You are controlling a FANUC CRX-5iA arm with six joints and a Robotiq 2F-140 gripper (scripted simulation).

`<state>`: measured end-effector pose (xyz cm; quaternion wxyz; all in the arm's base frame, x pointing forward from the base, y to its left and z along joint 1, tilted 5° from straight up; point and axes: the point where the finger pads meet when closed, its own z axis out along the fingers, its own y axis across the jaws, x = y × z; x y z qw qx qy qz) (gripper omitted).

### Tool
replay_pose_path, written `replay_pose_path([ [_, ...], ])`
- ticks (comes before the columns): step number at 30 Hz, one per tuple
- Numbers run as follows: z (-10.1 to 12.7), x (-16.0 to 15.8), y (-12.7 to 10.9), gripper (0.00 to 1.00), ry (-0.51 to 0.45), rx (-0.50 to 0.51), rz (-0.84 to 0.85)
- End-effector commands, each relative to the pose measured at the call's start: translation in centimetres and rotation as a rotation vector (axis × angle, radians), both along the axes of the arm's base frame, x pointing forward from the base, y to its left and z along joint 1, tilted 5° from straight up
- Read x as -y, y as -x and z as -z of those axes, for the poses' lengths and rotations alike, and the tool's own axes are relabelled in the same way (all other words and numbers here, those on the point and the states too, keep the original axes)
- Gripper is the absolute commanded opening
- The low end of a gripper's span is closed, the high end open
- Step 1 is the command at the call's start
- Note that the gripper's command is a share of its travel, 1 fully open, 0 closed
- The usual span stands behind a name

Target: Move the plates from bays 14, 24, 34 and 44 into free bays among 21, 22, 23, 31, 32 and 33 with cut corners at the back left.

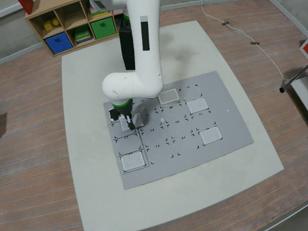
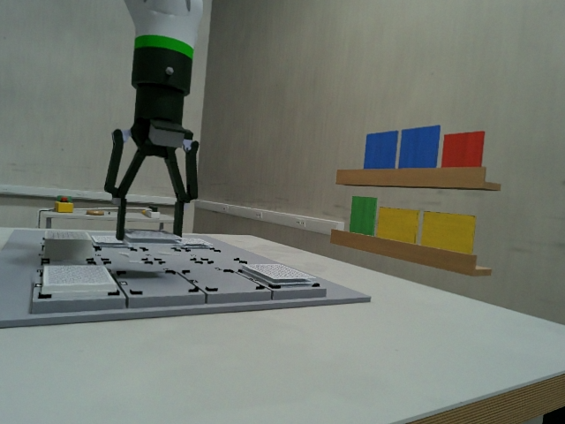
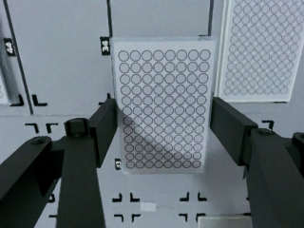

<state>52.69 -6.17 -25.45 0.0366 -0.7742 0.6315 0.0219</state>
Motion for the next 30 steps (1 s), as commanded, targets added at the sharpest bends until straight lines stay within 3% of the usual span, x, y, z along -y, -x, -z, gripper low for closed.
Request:
replay_pose_path([
  [1, -0.2, -1.2, 0.2, 0.10, 0.001, 0.002, 0.000],
  [30, -0.7, -7.7, 1.5, 0.10, 0.001, 0.002, 0.000],
])
